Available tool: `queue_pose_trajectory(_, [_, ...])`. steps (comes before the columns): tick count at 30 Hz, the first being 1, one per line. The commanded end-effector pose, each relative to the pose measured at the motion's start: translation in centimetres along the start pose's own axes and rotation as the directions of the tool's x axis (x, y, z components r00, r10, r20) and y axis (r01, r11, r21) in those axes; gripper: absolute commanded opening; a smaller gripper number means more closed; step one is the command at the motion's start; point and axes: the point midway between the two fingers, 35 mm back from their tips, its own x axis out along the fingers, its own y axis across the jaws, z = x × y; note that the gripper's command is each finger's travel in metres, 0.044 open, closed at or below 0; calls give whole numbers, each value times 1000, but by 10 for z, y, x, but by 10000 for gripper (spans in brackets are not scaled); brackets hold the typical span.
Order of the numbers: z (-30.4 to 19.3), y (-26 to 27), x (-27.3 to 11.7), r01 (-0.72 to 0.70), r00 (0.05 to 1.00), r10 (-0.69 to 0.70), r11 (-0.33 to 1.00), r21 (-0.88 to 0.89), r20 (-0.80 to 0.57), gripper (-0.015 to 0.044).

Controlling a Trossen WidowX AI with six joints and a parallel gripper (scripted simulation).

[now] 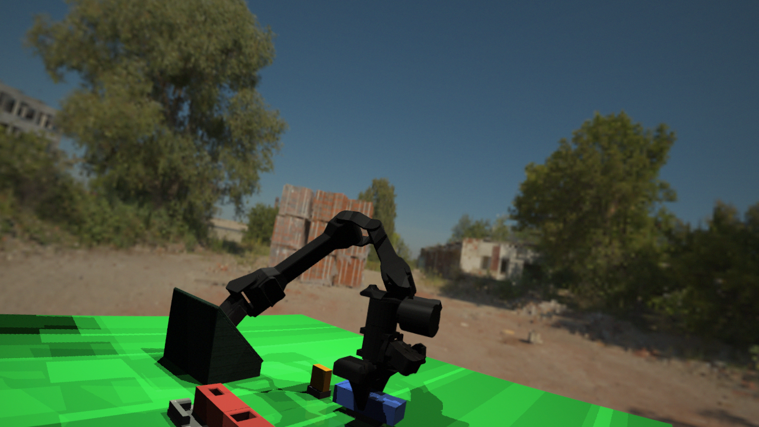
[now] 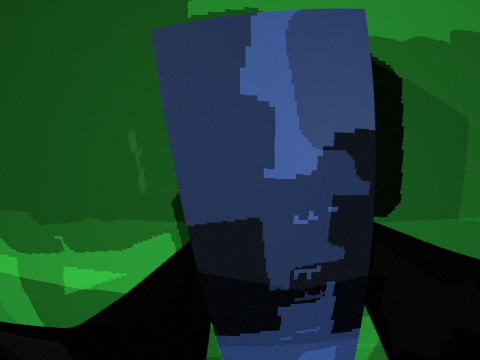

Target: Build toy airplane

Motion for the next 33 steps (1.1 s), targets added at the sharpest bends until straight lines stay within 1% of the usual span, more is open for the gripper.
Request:
queue_pose_trajectory(1, [0, 1, 0, -5, 1000, 5, 1000, 2, 1, 85])
queue_pose_trajectory(4, [5, 2, -6, -1, 1000, 1, 1000, -8, 22, 6])
queue_pose_trajectory(5, [6, 2, -8, 1, 1000, 0, 1000, -13, 31, 0])
queue_pose_trajectory(10, [15, 5, -21, 10, 997, -8, 999, -34, 75, 0])
queue_pose_trajectory(33, [10, -2, -85, 16, 1000, -16, 1000, -10, 27, 0])
